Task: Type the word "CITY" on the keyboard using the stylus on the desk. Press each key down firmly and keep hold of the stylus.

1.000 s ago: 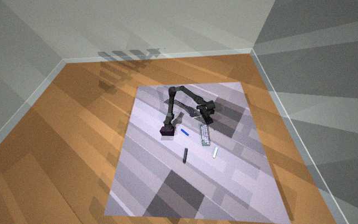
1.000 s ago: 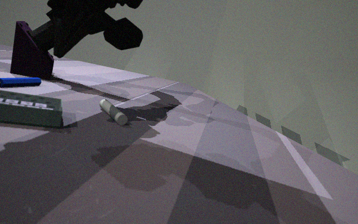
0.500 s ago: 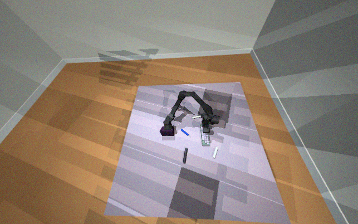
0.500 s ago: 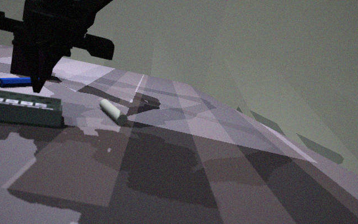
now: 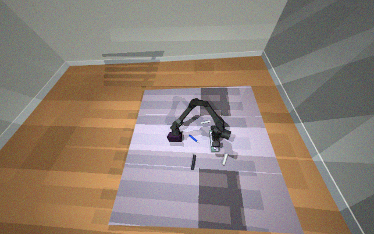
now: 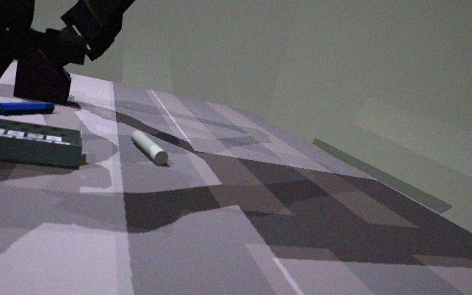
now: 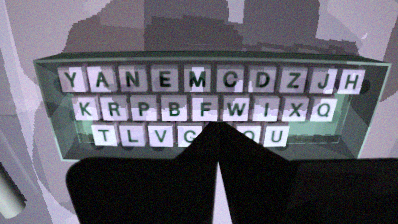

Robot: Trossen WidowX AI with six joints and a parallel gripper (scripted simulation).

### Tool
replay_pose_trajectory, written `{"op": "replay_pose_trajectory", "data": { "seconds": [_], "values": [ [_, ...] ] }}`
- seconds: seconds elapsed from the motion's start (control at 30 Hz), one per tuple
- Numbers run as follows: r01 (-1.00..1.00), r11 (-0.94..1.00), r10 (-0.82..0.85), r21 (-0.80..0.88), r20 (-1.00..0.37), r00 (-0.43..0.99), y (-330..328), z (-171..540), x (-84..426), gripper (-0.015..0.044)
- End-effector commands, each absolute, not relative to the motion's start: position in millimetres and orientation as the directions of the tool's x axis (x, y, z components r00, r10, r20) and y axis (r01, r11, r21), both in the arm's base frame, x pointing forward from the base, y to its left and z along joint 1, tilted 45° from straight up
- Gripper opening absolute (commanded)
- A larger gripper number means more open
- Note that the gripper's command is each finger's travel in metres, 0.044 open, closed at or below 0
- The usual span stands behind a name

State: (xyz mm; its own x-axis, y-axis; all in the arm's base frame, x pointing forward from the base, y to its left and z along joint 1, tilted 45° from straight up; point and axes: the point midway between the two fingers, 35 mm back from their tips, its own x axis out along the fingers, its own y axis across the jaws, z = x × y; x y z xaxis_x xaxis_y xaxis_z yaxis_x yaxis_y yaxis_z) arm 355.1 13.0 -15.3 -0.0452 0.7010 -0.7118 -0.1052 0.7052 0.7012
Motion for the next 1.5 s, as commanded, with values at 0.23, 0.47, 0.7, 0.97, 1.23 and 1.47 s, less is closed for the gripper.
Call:
{"op": "replay_pose_trajectory", "data": {
  "seconds": [0.23,0.47,0.7,0.97,1.23,1.47],
  "values": [
    [-0.121,0.709,0.695,0.694,-0.717,-0.041,-35.3,-60.2,365.0,0.0000],
    [-0.121,0.709,0.695,0.694,-0.717,-0.041,-35.3,-60.2,365.0,0.0000],
    [-0.120,0.709,0.696,0.695,-0.717,-0.042,-30.7,-54.9,355.4,0.0000],
    [-0.119,0.708,0.696,0.696,-0.716,-0.043,-19.2,-43.4,330.1,0.0000],
    [-0.118,0.709,0.696,0.696,-0.717,-0.043,9.0,-15.1,328.0,0.0000],
    [-0.118,0.705,0.699,0.699,-0.713,-0.045,37.3,11.6,320.8,0.0000]
  ]
}}
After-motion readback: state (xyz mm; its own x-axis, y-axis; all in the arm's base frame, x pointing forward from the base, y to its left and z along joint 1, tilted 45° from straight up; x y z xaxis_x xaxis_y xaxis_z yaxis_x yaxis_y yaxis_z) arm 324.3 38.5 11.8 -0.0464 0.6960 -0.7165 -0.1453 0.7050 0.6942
